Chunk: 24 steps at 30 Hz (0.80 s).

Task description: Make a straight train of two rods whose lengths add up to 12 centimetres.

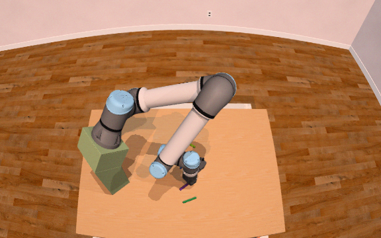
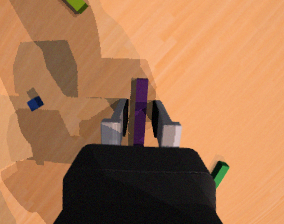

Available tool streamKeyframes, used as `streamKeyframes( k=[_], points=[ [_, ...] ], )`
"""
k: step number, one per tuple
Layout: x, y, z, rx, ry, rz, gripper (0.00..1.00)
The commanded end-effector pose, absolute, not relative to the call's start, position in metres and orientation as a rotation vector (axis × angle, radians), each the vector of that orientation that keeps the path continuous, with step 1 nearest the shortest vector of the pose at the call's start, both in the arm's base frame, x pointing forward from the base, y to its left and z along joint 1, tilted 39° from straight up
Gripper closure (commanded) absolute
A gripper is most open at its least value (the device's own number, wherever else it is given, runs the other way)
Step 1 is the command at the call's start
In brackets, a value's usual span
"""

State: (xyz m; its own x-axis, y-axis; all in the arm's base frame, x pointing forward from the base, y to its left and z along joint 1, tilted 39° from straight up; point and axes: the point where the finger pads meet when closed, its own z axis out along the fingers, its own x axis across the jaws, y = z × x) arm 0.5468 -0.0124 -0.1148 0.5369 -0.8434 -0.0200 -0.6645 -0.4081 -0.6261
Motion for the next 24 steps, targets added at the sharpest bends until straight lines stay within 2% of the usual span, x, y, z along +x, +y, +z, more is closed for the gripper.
streamKeyframes(
  k=[1, 14, 24],
  points=[
    [0.547, -0.012, -0.115, -2.197, 1.214, -0.405, 0.46],
    [0.544, -0.014, -0.110, -2.195, 1.217, -0.403, 0.46],
    [0.526, -0.026, -0.083, -2.195, 1.216, -0.403, 0.46]
  ],
)
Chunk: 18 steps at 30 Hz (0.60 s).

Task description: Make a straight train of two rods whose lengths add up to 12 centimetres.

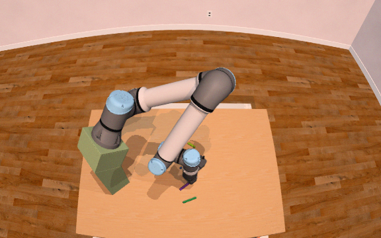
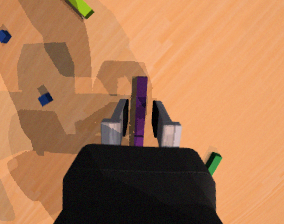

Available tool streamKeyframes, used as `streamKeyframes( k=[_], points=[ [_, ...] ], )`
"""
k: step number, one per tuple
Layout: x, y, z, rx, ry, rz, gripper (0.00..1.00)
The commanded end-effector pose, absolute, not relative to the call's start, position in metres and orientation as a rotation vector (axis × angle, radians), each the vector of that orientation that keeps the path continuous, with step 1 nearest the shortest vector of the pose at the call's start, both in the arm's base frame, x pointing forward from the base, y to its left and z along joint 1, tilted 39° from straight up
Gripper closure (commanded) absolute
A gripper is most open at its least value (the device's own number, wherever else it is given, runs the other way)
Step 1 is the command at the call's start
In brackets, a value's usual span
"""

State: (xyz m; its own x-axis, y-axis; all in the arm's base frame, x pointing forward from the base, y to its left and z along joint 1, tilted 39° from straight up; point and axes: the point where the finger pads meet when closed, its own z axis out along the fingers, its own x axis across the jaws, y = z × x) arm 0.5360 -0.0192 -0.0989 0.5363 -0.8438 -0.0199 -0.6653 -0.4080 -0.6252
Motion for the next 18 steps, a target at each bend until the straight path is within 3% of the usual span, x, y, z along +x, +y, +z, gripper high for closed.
streamKeyframes(
  k=[1, 18],
  points=[
    [0.523, -0.028, -0.080, -2.195, 1.216, -0.403, 0.46],
    [0.500, -0.043, -0.045, -2.195, 1.216, -0.404, 0.46]
  ],
)
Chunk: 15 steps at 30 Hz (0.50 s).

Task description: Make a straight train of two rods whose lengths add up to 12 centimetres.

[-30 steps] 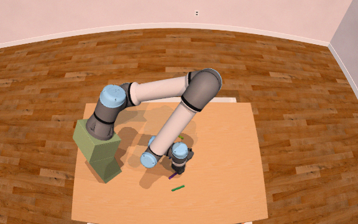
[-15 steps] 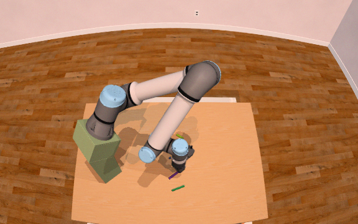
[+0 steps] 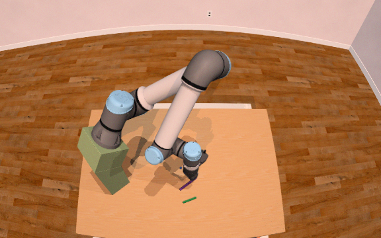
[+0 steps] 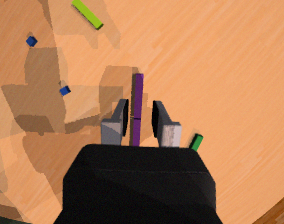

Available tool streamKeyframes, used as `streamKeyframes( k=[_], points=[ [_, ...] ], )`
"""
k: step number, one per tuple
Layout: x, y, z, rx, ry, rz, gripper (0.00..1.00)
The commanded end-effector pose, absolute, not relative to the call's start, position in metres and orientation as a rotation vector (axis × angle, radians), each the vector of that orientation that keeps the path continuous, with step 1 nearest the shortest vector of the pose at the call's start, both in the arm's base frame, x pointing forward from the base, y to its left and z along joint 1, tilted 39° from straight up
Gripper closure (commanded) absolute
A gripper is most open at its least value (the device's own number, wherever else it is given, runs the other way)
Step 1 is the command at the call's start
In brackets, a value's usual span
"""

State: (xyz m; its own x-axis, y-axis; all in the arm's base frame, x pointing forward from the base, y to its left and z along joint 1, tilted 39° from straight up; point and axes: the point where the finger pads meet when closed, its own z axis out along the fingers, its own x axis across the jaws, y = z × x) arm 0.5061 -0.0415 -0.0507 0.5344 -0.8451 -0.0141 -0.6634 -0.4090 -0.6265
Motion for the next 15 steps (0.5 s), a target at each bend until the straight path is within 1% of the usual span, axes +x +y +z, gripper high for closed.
streamKeyframes(
  k=[1, 7, 8, 15],
  points=[
    [0.4997, -0.0435, -0.0447, -2.195, 1.216, -0.404, 0.46],
    [0.5000, -0.0444, -0.0439, -2.196, 1.216, -0.406, 0.46],
    [0.5001, -0.0443, -0.0441, -2.196, 1.215, -0.405, 0.00],
    [0.5002, -0.0441, -0.0444, -2.196, 1.215, -0.404, 0.00]
  ],
)
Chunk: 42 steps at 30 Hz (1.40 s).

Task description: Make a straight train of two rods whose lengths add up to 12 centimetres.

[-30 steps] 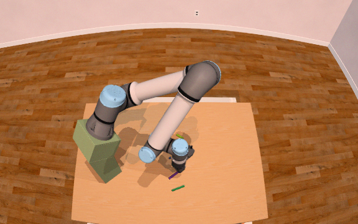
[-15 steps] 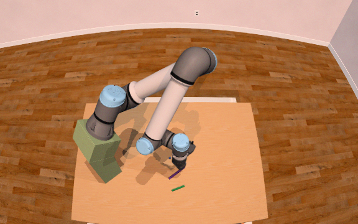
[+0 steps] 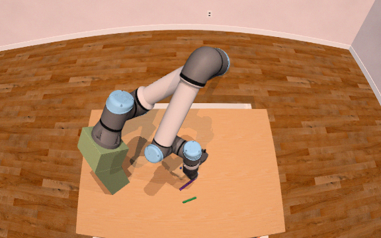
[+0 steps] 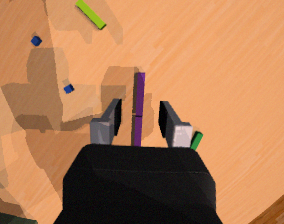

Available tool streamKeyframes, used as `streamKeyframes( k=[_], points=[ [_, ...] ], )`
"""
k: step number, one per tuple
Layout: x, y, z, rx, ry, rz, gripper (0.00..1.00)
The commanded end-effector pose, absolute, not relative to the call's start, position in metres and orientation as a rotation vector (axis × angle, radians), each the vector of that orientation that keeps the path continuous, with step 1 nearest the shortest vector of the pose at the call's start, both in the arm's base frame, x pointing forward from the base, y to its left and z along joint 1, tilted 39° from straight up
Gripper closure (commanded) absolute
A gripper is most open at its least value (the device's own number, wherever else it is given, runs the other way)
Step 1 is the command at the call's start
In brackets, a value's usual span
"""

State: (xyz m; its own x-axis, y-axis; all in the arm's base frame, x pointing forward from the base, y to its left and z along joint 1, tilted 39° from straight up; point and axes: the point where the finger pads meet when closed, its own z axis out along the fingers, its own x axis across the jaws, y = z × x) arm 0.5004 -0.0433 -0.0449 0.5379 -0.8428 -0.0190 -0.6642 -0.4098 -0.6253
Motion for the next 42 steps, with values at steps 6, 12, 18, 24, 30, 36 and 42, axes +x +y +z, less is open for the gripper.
streamKeyframes(
  k=[6, 12, 18, 24, 30, 36, 42],
  points=[
    [0.500, -0.044, -0.044, -2.196, 1.215, -0.404, 0.00],
    [0.500, -0.044, -0.044, -2.196, 1.215, -0.404, 0.00],
    [0.499, -0.045, -0.043, -2.196, 1.216, -0.404, 0.00],
    [0.496, -0.046, -0.039, -2.195, 1.217, -0.403, 0.00],
    [0.489, -0.051, -0.028, -2.195, 1.216, -0.404, 0.00],
    [0.479, -0.058, -0.013, -2.195, 1.216, -0.404, 0.00],
    [0.471, -0.062, -0.002, -2.195, 1.216, -0.404, 0.00]
  ],
)
